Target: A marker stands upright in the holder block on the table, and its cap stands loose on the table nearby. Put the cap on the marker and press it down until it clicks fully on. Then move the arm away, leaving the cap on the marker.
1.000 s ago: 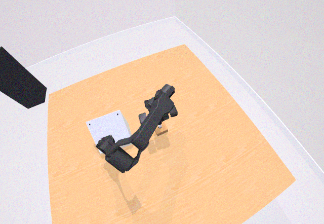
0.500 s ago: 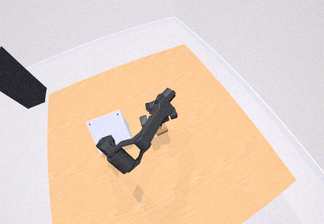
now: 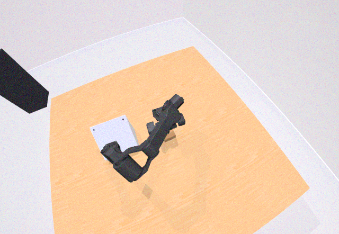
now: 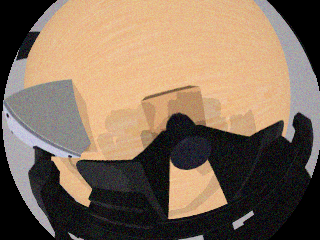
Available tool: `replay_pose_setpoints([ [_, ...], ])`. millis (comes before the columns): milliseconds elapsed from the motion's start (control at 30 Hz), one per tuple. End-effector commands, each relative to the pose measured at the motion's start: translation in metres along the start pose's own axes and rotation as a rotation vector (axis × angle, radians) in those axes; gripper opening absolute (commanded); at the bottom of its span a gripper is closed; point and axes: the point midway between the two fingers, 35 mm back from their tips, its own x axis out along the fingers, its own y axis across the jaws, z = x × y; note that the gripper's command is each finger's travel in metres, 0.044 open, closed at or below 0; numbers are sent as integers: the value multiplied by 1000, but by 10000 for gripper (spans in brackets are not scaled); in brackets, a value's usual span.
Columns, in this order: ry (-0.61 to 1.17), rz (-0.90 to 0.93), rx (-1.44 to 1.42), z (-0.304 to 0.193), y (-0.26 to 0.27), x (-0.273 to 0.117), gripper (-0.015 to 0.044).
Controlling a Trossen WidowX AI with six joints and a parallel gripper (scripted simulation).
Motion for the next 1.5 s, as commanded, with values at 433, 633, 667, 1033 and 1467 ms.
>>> replay_pose_setpoints([
  [433, 0, 0, 0, 0, 0, 0, 420],
  [633, -4, 1, -1, 2, -2, -53, 440],
  [667, -3, 1, -1, 1, -1, -65, 440],
  [1033, -1, 0, 534, 2, 1, -72, 256],
  [1467, -1, -2, 1461, 4, 1, -66, 0],
])
